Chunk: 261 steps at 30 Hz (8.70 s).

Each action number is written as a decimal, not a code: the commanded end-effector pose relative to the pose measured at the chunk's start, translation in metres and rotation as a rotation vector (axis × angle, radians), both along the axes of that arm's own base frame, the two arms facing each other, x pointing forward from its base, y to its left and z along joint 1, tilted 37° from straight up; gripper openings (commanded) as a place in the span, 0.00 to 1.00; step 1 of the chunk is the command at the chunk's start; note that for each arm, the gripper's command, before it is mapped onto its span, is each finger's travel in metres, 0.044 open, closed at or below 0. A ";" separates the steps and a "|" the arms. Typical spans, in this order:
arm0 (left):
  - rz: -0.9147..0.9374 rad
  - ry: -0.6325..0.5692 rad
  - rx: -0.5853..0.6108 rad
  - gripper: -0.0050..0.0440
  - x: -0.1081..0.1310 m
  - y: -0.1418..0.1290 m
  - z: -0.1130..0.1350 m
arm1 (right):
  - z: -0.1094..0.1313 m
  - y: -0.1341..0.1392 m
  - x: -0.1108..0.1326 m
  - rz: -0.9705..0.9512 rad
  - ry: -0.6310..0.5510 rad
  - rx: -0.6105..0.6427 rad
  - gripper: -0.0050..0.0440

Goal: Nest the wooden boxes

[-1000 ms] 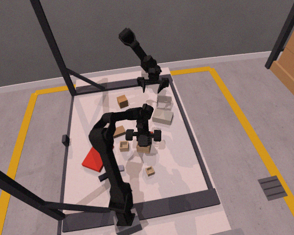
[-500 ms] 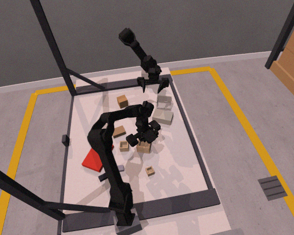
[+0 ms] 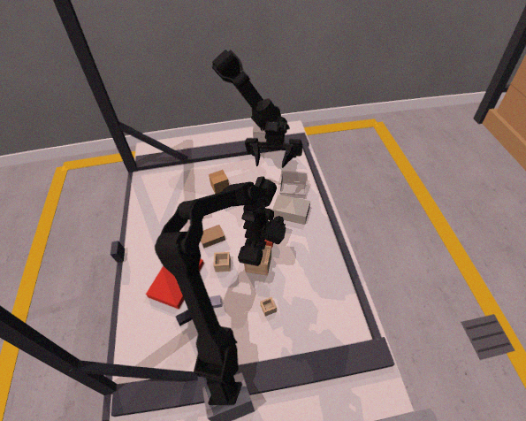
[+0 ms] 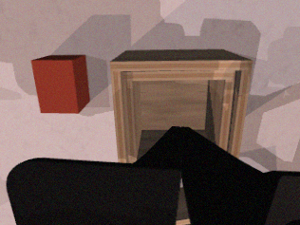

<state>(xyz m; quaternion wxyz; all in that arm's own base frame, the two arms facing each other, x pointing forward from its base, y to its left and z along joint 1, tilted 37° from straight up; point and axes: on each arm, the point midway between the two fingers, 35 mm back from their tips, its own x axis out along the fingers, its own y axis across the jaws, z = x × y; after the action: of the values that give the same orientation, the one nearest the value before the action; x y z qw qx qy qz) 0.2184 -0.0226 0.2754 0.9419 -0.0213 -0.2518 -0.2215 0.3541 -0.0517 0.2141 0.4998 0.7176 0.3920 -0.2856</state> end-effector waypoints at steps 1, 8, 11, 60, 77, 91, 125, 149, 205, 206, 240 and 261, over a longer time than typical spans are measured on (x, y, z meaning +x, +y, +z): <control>-0.003 0.002 -0.003 0.92 0.000 0.000 0.000 | 0.024 -0.002 -0.005 0.162 -0.101 -0.117 0.00; -0.003 0.002 -0.003 0.92 0.000 0.000 0.000 | 0.029 -0.005 -0.010 0.432 -0.192 -0.303 0.00; -0.003 0.002 -0.003 0.92 0.000 0.000 0.000 | 0.031 -0.005 -0.011 0.509 -0.218 -0.356 0.00; 0.105 0.205 0.000 0.92 0.047 0.028 0.002 | 0.040 0.016 -0.024 1.313 -0.467 -0.891 0.00; 0.187 0.474 0.006 0.92 0.073 0.051 -0.010 | 0.036 0.042 -0.022 1.360 -0.480 -0.920 0.00; 0.223 0.723 0.018 0.92 0.071 0.060 -0.025 | 0.034 0.064 -0.021 1.397 -0.495 -0.945 0.00; 0.145 1.362 0.044 0.92 -0.025 0.031 -0.049 | 0.029 0.113 -0.026 1.468 -0.544 -1.003 0.00; 0.130 1.395 0.039 0.92 -0.031 0.028 -0.052 | -0.002 0.126 -0.003 1.474 -0.546 -1.002 0.00; 0.130 1.395 0.039 0.92 -0.031 0.028 -0.052 | 0.037 0.095 -0.021 1.481 -0.543 -1.008 0.50; 0.130 1.395 0.039 0.92 -0.031 0.028 -0.052 | 0.037 0.091 -0.020 1.483 -0.541 -1.007 0.50; 0.135 1.369 0.027 0.92 -0.022 0.030 -0.055 | 0.045 -0.010 -0.027 1.482 -0.533 -1.007 0.50; 0.185 0.994 -0.026 0.92 0.051 0.053 -0.055 | 0.045 -0.010 -0.027 1.482 -0.533 -1.007 0.50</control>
<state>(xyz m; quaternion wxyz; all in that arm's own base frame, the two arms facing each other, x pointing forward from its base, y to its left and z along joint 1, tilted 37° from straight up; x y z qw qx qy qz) 0.2603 0.0300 0.2201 0.9565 -0.1121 0.2521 -0.0950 0.3282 -0.0605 0.2476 0.8723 0.0320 0.4654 0.1465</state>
